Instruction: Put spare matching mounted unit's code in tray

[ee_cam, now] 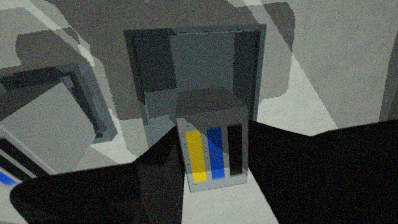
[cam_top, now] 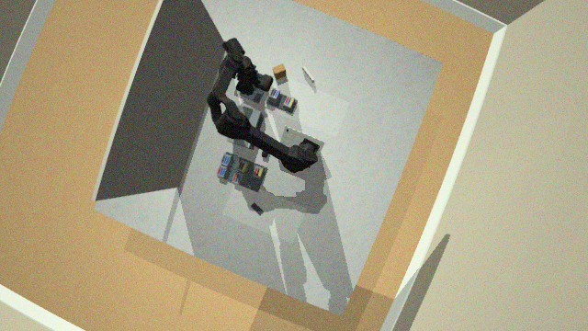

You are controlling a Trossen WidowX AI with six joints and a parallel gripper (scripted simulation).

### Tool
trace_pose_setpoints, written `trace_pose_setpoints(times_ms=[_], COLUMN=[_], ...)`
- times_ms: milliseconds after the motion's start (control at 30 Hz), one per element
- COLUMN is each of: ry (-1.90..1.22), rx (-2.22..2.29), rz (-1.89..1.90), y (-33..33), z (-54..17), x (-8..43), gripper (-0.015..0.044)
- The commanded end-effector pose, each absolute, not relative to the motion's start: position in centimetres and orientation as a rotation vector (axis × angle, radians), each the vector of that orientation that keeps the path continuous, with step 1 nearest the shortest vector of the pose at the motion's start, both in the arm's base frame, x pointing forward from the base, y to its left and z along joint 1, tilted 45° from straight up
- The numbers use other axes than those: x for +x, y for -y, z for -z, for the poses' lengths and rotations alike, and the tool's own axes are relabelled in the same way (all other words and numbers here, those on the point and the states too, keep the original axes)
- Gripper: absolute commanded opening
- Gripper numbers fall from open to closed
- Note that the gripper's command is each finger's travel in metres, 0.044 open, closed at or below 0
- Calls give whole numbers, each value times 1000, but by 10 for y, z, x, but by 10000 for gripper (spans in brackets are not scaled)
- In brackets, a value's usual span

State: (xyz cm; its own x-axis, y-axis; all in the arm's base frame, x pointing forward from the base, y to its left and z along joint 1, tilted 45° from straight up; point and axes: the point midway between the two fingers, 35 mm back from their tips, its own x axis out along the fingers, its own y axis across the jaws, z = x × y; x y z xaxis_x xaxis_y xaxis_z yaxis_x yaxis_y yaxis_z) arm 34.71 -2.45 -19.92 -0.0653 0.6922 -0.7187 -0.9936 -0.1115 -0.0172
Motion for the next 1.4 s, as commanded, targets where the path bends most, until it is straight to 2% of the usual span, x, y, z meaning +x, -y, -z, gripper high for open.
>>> trace_pose_setpoints(times_ms=[0, 67, 633, 900, 1367], ry=[-585, -585, -585, -590, -588], rx=[-676, -676, -682, -680, -689], rz=[-1570, -1570, -1576, -1569, -1543], y=[21, 20, 22, 95, 98], z=[202, 204, 202, 128, 129], x=[346, 345, 346, 352, 356], gripper=[0, 0, 440, 440, 440])
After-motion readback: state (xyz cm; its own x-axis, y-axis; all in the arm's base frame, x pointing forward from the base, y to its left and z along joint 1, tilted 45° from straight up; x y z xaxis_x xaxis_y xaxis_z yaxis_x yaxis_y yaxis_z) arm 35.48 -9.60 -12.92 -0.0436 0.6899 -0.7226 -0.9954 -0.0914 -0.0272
